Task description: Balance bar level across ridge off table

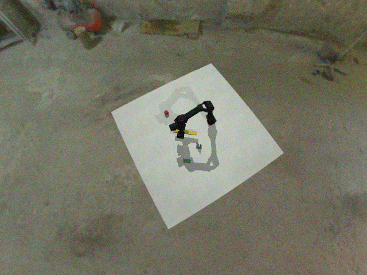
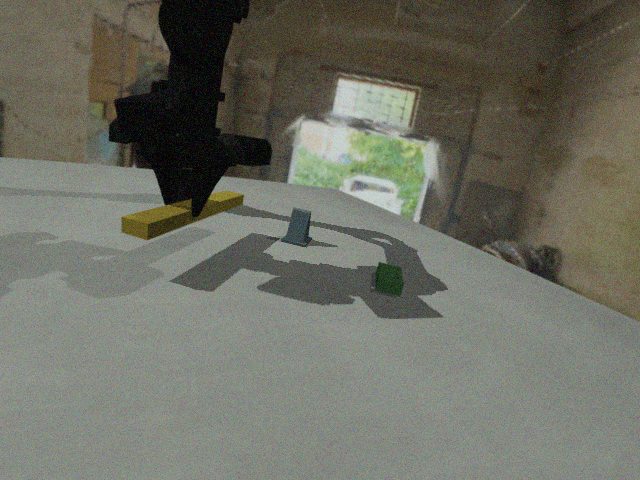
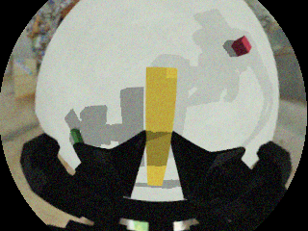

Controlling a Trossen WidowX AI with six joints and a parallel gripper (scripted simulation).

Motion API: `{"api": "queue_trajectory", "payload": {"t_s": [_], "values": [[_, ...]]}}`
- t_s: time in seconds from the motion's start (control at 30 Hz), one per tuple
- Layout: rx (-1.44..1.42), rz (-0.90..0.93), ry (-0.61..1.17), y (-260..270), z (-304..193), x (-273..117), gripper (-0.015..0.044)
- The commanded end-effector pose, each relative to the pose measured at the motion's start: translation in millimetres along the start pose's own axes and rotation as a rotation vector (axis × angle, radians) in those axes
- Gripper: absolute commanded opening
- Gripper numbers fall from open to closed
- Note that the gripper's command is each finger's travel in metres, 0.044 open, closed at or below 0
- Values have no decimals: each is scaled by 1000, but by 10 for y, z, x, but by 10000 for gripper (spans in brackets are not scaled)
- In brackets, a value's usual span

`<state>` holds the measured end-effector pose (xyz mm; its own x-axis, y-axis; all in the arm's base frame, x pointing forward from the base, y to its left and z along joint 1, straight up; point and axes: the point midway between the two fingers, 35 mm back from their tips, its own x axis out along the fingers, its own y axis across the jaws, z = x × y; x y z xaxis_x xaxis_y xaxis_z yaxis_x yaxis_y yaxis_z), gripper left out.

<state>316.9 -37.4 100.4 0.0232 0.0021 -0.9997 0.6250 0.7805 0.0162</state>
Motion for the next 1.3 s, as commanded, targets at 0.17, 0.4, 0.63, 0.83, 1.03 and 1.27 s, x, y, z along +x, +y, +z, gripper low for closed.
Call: {"api": "queue_trajectory", "payload": {"t_s": [0.17, 0.4, 0.63, 0.83, 1.03, 1.27], "values": [[-4, 3, -12, -5, 2, -259, 0], [-5, 2, -11, -18, -19, -440, 0], [-5, 1, -11, -8, -53, -552, 0], [-4, 3, -9, 176, -197, -555, 0], [-3, 5, -8, 353, -359, -558, 0], [-1, 7, -5, 542, -563, -563, 0]]}}
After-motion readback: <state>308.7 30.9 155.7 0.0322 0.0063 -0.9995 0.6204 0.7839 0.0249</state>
